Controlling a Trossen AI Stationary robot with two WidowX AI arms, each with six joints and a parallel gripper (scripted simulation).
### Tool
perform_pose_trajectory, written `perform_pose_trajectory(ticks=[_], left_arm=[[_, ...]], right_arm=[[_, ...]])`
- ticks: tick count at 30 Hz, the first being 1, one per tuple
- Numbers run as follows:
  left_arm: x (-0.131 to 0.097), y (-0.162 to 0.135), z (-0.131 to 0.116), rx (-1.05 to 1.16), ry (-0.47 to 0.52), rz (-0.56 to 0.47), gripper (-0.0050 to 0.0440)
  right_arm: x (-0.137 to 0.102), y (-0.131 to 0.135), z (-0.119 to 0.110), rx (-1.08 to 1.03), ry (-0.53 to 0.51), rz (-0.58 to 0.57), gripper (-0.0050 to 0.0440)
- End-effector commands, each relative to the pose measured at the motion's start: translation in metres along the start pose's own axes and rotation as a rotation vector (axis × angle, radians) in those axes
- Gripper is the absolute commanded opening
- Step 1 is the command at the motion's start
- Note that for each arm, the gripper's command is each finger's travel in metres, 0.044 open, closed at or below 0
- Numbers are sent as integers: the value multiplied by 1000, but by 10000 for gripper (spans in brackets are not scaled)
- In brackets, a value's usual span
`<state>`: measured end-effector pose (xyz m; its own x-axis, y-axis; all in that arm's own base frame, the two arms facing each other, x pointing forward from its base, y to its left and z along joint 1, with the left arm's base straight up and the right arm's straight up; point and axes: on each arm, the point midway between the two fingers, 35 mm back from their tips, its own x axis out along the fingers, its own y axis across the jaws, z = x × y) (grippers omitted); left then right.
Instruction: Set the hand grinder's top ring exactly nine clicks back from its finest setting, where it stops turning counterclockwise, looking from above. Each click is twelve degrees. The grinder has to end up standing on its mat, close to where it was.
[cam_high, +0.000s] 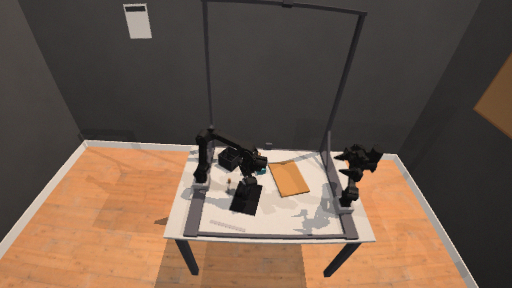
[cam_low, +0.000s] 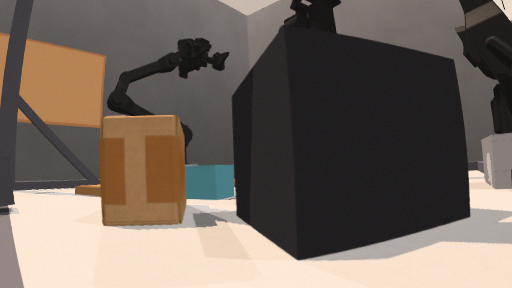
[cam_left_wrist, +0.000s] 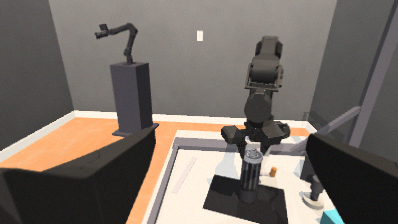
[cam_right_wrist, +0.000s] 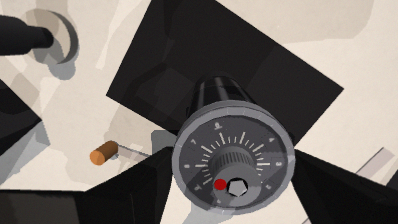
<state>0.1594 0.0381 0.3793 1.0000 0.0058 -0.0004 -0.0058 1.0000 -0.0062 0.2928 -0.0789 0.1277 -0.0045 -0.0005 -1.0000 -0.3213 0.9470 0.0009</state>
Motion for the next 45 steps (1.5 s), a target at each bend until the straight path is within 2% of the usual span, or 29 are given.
perform_pose_trajectory(ticks=[1, 2, 4, 7, 9, 12, 19, 21, 23, 34, 45], left_arm=[[0, -1, 3, 6, -2, -4, 400], [0, -1, 3, 6, -2, -4, 400], [0, -1, 3, 6, -2, -4, 400], [0, -1, 3, 6, -2, -4, 400], [0, -1, 3, 6, -2, -4, 400], [0, -1, 3, 6, -2, -4, 400], [0, -1, 3, 6, -2, -4, 400], [0, -1, 3, 6, -2, -4, 400], [0, -1, 3, 6, -2, -4, 400], [0, -1, 3, 6, -2, -4, 400], [0, -1, 3, 6, -2, -4, 400]], right_arm=[[-7, -1, 2, 0, -24, -13, 318], [-7, -1, 2, 0, -24, -13, 342], [-7, -1, 2, 0, -24, -13, 342], [-7, -1, 2, 0, -24, -13, 400], [-7, -1, 2, 69, -24, -13, 400], [-7, -1, 3, 311, -25, -10, 400], [-8, -1, 4, 668, -26, -6, 400], [-8, -1, 4, 668, -26, -6, 400], [-8, -1, 4, 776, -27, -5, 400], [-8, -1, 4, 786, -27, -5, 400], [-7, -1, 2, 781, -27, -3, 340]])
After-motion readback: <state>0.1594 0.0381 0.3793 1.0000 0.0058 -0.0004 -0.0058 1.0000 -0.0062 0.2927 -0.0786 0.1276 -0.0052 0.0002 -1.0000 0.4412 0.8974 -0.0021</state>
